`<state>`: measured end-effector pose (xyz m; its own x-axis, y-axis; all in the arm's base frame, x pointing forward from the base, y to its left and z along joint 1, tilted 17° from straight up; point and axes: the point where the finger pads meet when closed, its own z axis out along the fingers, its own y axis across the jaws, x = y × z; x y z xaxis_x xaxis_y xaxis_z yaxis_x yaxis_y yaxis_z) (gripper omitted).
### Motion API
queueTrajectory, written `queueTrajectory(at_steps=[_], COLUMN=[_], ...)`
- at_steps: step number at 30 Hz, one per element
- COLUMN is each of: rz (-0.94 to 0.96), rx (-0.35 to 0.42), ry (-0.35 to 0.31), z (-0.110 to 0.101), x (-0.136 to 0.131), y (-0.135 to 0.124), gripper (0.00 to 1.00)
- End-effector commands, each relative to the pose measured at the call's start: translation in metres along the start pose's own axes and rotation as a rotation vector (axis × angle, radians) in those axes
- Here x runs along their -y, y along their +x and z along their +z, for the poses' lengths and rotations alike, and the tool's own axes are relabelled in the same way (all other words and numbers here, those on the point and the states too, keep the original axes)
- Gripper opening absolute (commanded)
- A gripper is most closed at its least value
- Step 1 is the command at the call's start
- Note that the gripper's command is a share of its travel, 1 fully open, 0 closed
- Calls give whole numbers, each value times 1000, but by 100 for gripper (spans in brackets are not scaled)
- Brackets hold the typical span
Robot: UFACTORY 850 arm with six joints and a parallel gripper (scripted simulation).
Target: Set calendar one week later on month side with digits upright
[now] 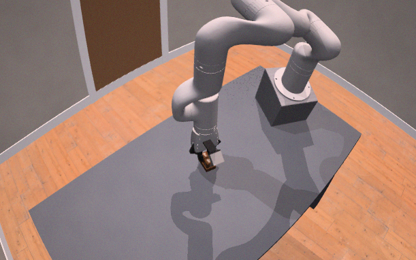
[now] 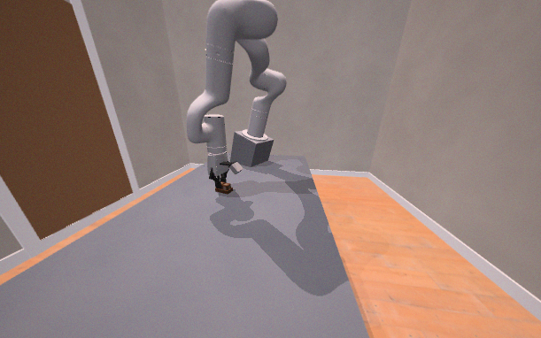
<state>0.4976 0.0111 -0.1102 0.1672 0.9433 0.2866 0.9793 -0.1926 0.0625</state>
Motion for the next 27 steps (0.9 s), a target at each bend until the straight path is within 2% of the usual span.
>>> queueTrajectory(at_steps=[1,17,18,20,21,25,26,27], rz=[0,0,0,0,0,0,0,0], rx=[0,0,0,0,0,0,0,0], ry=[-1,-1,-1,-1,-1,-1,-1,-1], z=[0,0,0,0,0,0,0,0], x=[-1,-1,-1,-1,-1,-1,-1,-1], y=[0,0,0,0,0,0,0,0], gripper=[27,27,31,31,35,35,39,39])
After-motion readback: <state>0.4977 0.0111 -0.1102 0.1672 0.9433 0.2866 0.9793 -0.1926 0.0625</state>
